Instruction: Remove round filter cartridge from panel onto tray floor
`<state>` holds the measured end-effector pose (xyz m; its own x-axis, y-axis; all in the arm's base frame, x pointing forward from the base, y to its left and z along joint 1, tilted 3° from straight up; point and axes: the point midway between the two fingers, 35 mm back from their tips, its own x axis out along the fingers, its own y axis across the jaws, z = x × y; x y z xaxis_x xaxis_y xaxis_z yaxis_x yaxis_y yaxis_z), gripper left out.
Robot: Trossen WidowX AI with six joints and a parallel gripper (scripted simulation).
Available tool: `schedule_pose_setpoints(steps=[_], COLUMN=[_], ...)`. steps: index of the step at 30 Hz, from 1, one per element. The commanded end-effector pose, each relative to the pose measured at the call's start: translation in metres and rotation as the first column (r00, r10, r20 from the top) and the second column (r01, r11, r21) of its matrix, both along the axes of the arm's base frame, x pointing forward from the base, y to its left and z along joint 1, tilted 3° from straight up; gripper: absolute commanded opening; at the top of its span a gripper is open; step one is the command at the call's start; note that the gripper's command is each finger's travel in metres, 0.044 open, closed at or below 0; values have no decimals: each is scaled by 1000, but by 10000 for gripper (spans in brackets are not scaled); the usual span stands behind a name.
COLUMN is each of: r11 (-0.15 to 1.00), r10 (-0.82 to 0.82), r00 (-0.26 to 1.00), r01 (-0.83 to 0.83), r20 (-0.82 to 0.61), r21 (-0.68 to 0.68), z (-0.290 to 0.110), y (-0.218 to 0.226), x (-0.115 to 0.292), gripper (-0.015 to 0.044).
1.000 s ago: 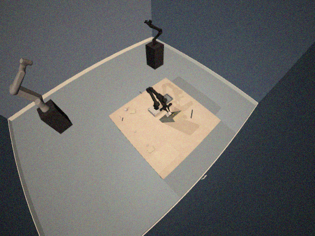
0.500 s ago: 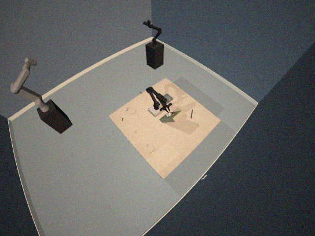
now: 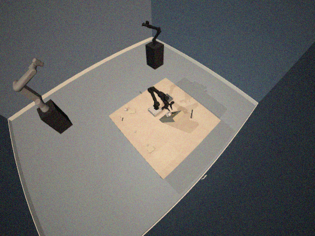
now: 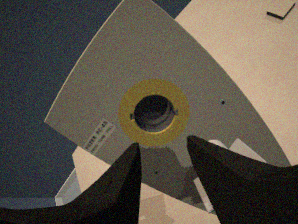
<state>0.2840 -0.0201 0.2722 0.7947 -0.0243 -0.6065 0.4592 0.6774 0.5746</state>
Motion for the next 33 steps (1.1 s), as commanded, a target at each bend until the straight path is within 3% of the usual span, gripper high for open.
schedule_pose_setpoints(steps=[1,7,11,14,18,33], r11=[1000,1000,978,889,723,714], r10=[2,0,129,284,431,437], r00=[1000,1000,985,911,755,746], r01=[-2,0,-145,-367,-616,-627], r20=[16,25,-112,-299,-493,-502], r21=[-3,-3,-150,-273,-312,-311], z=[30,73,37,-8,-52,-67], y=[-1,-2,-2,-1,1,0], x=[3,1,-5,-19,-39,-32], gripper=[241,399,305,305,305,305])
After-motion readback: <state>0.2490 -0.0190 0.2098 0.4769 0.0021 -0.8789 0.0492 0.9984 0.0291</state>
